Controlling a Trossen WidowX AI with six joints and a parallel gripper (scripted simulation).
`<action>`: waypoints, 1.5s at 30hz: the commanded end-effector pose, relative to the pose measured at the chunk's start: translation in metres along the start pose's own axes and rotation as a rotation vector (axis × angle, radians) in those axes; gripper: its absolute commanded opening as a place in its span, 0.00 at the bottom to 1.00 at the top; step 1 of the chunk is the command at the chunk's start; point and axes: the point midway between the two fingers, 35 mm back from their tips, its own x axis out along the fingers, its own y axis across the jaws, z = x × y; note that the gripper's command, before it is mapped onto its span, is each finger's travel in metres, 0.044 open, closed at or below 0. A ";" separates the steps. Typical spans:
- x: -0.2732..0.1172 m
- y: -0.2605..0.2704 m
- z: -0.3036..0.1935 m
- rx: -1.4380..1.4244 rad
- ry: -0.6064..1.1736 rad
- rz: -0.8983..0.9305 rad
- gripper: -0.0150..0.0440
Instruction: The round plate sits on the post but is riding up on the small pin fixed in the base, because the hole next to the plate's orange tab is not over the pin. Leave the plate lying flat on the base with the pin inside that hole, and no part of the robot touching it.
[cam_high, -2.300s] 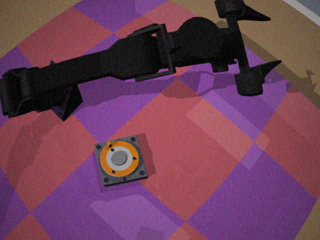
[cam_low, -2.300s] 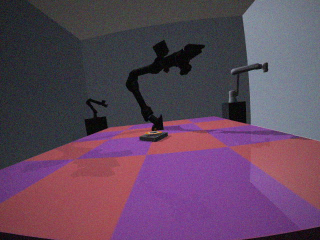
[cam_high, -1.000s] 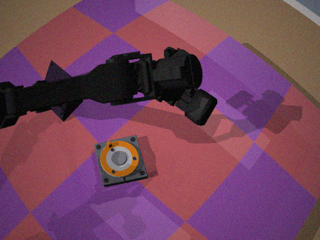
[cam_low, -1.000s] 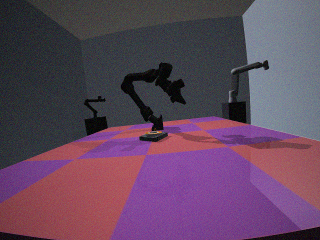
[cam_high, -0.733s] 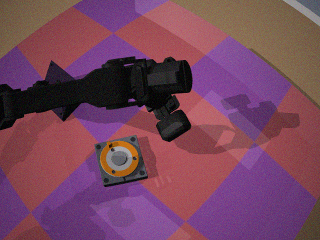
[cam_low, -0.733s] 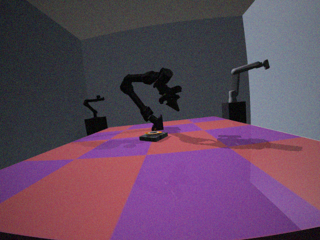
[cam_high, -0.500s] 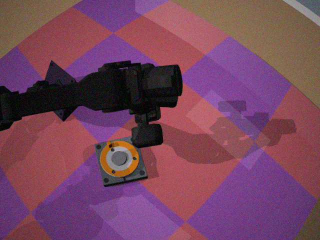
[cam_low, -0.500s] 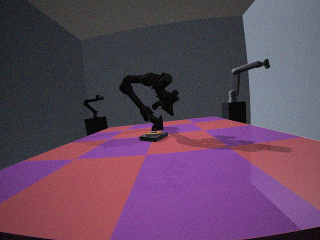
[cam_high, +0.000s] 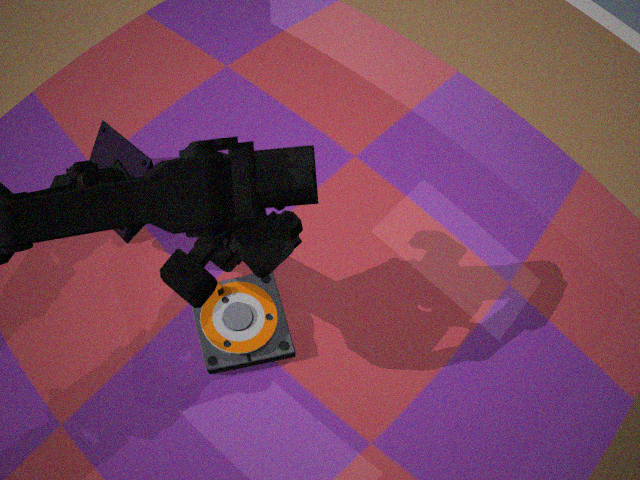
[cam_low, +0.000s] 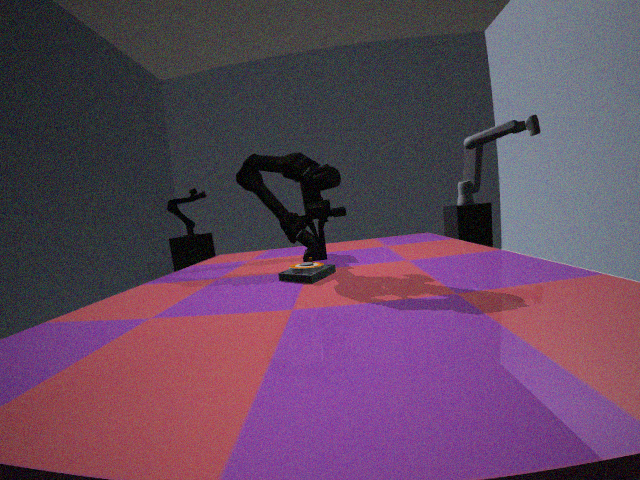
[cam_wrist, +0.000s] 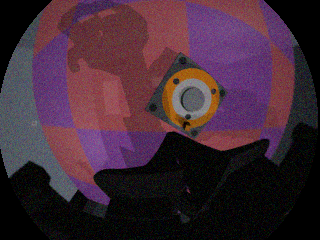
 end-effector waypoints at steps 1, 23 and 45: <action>0.002 -0.014 -0.009 0.120 0.014 -0.052 0.25; 0.050 -0.018 -0.011 0.121 0.014 -0.054 0.25; 0.049 -0.039 -0.022 0.120 0.014 -0.055 0.25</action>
